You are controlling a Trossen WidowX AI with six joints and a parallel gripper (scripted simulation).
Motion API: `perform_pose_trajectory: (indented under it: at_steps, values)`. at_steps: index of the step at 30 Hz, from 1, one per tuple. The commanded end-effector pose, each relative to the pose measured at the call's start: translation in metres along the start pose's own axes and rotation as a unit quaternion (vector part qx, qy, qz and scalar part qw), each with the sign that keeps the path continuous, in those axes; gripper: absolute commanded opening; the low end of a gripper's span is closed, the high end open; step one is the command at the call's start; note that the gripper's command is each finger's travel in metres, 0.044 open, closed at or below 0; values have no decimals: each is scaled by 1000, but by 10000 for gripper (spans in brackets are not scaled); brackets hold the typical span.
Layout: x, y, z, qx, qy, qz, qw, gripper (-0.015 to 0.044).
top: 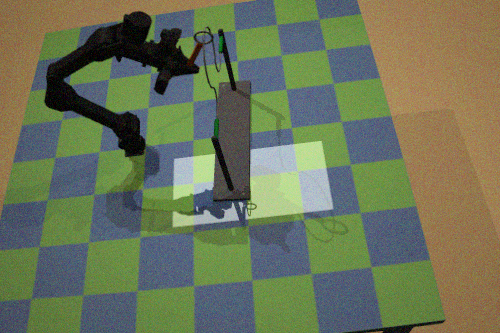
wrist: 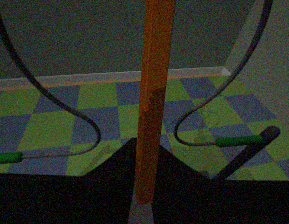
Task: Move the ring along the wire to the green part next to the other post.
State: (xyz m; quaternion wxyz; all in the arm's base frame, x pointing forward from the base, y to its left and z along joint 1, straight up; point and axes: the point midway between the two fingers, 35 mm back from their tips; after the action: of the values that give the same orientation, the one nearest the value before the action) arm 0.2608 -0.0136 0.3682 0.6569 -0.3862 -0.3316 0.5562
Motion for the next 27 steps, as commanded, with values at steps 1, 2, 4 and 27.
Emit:
perform_pose_trajectory:
  at_steps: [1,2,4,27]
  values:
    - [-2,1,-1,-2,17,29,999,-150]
    - [-3,1,-1,-3,20,34,999,-150]
    - [-4,1,-2,-4,26,45,999,-150]
    - [-13,0,-2,-19,98,171,980,-150]
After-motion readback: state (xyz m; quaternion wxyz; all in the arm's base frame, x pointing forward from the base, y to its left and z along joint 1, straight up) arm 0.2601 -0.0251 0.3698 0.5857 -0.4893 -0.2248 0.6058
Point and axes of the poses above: the point midway between the two fingers, 35 mm back from their tips, its own z axis back along the fingers, its own x axis across the jaws, y = z × x, and after that the axes turned 2 degrees about z, right-handed
